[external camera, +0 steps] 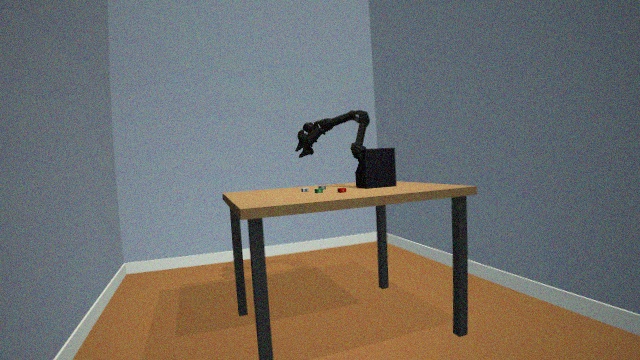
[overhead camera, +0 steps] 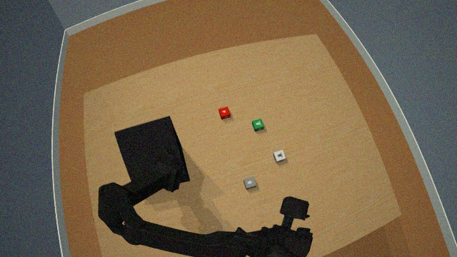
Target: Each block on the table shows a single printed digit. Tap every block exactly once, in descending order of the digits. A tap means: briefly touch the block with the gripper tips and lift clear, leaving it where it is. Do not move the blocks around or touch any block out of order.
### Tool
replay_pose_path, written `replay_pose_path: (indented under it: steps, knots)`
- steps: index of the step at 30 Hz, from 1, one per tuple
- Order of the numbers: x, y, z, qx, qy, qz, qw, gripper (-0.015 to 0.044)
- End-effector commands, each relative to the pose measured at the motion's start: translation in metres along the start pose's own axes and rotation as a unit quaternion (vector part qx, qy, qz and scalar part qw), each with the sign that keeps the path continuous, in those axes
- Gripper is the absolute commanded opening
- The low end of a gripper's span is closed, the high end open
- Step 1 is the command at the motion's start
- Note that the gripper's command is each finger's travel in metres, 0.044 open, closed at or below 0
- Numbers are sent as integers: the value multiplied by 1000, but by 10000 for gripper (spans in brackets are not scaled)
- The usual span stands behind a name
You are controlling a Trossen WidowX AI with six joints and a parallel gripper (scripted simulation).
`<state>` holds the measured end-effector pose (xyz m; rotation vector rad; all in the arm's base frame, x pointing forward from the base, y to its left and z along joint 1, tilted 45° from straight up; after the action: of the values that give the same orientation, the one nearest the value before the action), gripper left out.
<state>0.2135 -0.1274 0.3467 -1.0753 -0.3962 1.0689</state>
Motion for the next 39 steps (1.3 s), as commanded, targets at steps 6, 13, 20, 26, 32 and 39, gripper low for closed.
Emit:
replay_pose_path:
  steps: [6, 13, 20, 26, 32, 39]
  knots:
    - [97, 99, -48, 291, 31, 107, 950, 400]
    - [145, 162, -34, 371, 127, 305, 868, 400]
    - [145, 163, -34, 371, 128, 308, 867, 400]
    - [145, 163, -34, 371, 128, 308, 867, 400]
    - [145, 163, -34, 371, 128, 308, 867, 400]
    - [155, 166, -36, 371, 122, 306, 868, 400]
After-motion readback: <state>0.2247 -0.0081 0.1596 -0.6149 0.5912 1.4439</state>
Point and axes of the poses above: the point midway between the two fingers, 35 mm back from their tips, its own z axis back along the fingers, its own x axis across the jaws, y = z × x, the point moved 8 cm from there along z, back along the fingers, and after that the axes turned 2 degrees about -z, right-handed, at the moved point
